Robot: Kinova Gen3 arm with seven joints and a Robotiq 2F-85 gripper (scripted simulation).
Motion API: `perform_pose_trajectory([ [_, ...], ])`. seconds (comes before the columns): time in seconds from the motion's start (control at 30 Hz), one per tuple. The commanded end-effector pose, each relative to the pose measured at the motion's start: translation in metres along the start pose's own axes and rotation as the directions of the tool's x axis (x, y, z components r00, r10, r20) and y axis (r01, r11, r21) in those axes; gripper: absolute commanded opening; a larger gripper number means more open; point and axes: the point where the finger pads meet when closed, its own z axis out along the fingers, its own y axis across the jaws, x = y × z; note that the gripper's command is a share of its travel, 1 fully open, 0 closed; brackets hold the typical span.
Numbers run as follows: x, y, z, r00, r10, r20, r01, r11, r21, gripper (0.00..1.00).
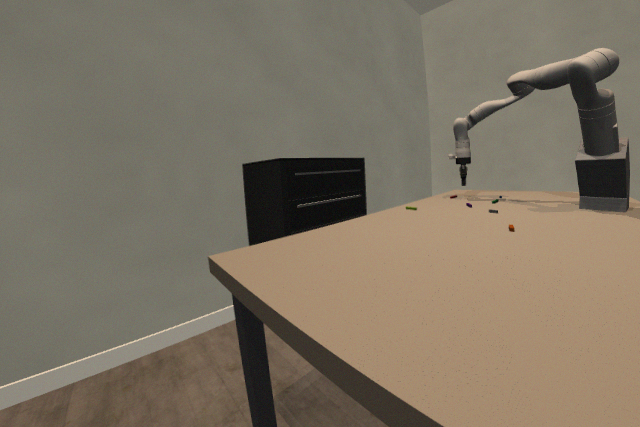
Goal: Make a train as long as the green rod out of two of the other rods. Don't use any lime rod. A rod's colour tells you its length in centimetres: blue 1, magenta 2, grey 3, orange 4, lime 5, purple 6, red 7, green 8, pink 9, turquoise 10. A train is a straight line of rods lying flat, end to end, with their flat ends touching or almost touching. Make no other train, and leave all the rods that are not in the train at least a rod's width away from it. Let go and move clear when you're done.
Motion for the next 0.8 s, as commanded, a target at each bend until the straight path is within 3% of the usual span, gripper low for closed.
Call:
perform_pose_trajectory([
  [0.0,-0.0005,0.0005,0.0001,0.999,-0.040,-0.001,0.040,0.999,0.004,1.00],
  [0.4,-0.0002,0.0025,-0.0009,0.926,-0.378,-0.003,0.378,0.926,-0.001,1.00],
  [0.77,-0.0001,0.0035,-0.0015,0.873,-0.488,-0.003,0.488,0.873,-0.004,1.00],
])
